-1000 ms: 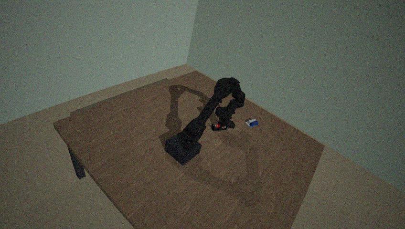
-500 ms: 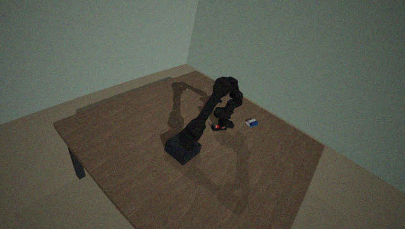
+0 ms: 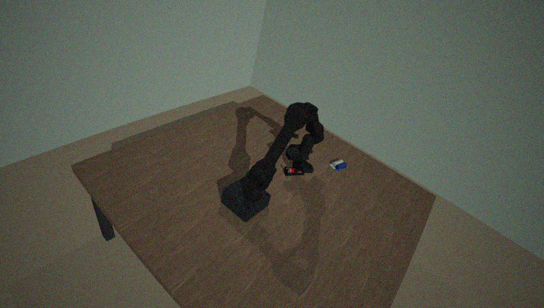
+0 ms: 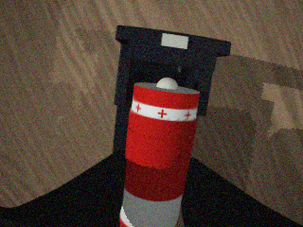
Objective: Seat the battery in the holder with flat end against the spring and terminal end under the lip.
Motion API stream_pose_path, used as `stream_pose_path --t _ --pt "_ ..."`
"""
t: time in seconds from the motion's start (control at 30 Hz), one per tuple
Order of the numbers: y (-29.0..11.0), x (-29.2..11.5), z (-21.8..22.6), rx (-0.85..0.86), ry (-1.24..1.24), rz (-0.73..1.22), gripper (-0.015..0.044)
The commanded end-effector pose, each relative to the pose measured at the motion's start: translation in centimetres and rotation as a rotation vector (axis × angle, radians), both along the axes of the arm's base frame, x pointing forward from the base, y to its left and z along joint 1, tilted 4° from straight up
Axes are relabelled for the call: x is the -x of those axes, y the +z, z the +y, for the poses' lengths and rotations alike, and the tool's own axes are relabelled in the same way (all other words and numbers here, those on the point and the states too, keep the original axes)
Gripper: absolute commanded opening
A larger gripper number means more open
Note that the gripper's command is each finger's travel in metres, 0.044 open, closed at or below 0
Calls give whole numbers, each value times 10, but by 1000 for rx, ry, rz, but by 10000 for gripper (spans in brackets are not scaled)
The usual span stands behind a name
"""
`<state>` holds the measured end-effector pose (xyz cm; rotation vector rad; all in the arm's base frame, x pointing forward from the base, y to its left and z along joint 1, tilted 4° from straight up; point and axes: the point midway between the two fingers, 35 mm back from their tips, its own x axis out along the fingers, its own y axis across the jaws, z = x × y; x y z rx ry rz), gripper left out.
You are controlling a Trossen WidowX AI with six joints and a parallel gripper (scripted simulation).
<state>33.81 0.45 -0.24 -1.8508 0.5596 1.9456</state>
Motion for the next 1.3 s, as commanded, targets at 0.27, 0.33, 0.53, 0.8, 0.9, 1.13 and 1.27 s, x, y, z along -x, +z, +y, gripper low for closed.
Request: stream_pose_path --t 0.27,0.33,0.53,0.8,0.9,1.13,1.27 --pt "0 0 -2 18 -8 -23 75" --pt "0 1 -1 18 -8 -23 75" --pt "-1 5 2 18 -8 -26 75" --pt "-2 10 5 18 -8 -31 75" --pt "-2 11 5 19 -8 -33 75" --pt "-2 11 5 19 -7 -36 75" --pt "-2 11 5 19 -7 -36 75"
